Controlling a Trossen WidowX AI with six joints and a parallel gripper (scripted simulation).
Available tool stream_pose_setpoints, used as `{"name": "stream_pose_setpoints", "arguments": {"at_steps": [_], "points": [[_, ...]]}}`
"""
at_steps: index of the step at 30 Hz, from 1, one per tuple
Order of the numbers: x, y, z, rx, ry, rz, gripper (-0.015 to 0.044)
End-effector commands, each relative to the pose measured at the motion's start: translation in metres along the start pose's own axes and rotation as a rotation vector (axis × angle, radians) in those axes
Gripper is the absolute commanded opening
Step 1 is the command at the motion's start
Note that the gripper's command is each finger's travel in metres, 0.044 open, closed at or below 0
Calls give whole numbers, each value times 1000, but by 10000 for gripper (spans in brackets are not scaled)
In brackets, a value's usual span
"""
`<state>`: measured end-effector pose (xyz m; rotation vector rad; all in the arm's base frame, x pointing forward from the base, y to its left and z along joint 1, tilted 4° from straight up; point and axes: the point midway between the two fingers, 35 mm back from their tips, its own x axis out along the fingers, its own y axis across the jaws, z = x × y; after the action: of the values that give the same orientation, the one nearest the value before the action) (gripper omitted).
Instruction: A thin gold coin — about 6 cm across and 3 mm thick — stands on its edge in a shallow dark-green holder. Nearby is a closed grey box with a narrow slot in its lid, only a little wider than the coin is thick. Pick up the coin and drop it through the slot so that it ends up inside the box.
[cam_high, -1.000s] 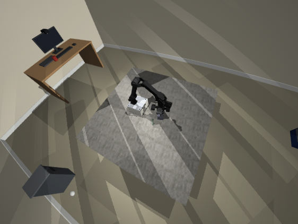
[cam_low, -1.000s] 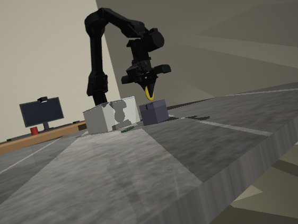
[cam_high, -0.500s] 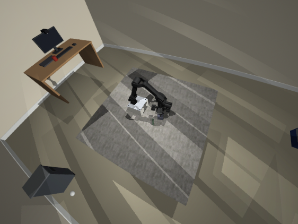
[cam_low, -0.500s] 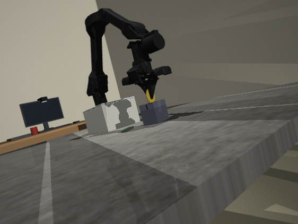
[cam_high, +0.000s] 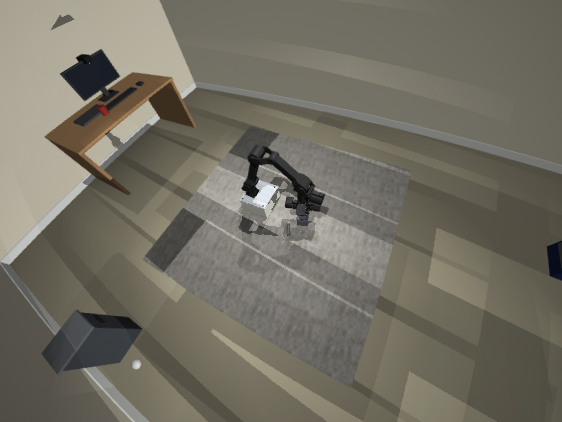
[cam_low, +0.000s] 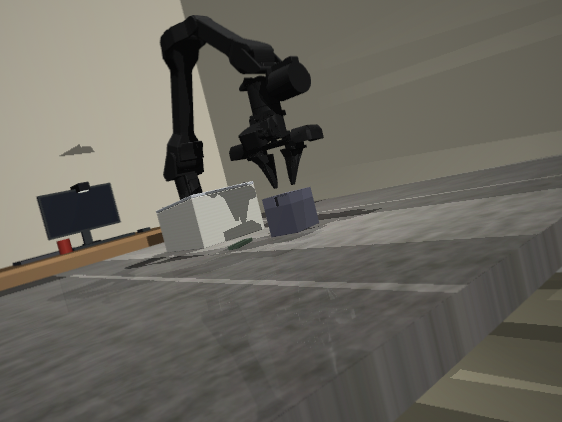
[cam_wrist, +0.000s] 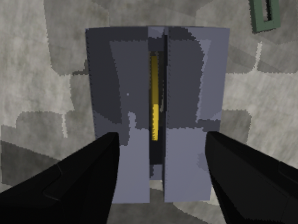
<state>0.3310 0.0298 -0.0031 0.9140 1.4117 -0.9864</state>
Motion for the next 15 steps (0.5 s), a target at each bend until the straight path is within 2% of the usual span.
{"name": "stream_pose_setpoints", "arguments": {"at_steps": [1,8,12,15], "points": [[-13,1,0,0,-1,5,266],[-20,1,0,0,-1,4,440],[-59,-4,-1,0,2,-6,440],[-62,-5,-1,0,2,-6,440]]}}
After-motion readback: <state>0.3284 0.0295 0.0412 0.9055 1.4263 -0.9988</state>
